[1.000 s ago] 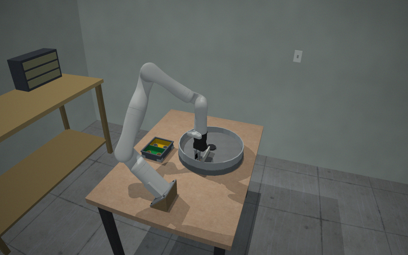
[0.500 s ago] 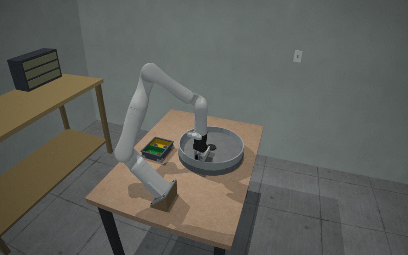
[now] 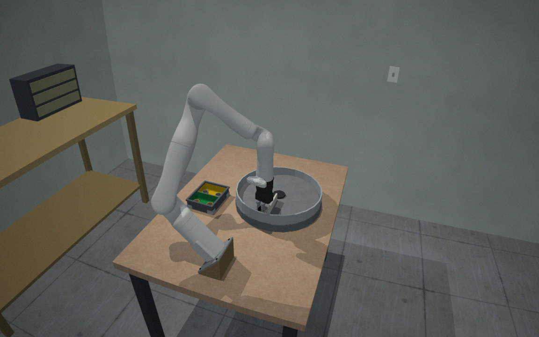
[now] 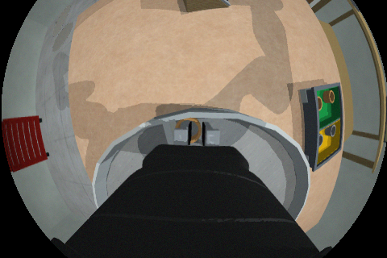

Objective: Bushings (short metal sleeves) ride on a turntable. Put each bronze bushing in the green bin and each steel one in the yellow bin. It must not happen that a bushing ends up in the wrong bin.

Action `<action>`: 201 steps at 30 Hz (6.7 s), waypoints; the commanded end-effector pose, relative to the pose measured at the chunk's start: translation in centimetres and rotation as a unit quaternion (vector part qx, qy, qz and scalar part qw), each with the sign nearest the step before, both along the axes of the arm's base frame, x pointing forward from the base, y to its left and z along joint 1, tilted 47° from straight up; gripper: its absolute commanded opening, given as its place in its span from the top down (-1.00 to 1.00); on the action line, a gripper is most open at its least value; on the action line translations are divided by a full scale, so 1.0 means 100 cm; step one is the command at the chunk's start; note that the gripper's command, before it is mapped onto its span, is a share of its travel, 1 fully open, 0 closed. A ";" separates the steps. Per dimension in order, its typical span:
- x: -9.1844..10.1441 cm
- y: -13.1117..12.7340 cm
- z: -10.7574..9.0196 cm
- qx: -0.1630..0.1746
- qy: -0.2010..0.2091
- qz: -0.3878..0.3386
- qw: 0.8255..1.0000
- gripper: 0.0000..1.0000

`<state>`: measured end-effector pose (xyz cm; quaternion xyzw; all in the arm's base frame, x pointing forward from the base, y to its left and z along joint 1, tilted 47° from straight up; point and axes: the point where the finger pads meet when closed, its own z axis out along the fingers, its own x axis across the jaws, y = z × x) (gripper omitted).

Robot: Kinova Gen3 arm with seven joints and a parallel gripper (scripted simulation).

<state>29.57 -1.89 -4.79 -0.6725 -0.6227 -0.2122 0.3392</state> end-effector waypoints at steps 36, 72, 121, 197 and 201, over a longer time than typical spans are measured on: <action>-0.001 0.006 -0.005 0.001 0.001 0.000 1.000 1.00; -0.001 0.006 -0.005 0.001 0.001 0.000 1.000 1.00; 0.000 -0.004 0.005 0.001 0.001 0.000 1.000 1.00; 0.009 -0.049 0.047 0.001 0.001 0.000 1.000 1.00; 0.010 -0.055 0.052 0.001 0.001 0.000 1.000 1.00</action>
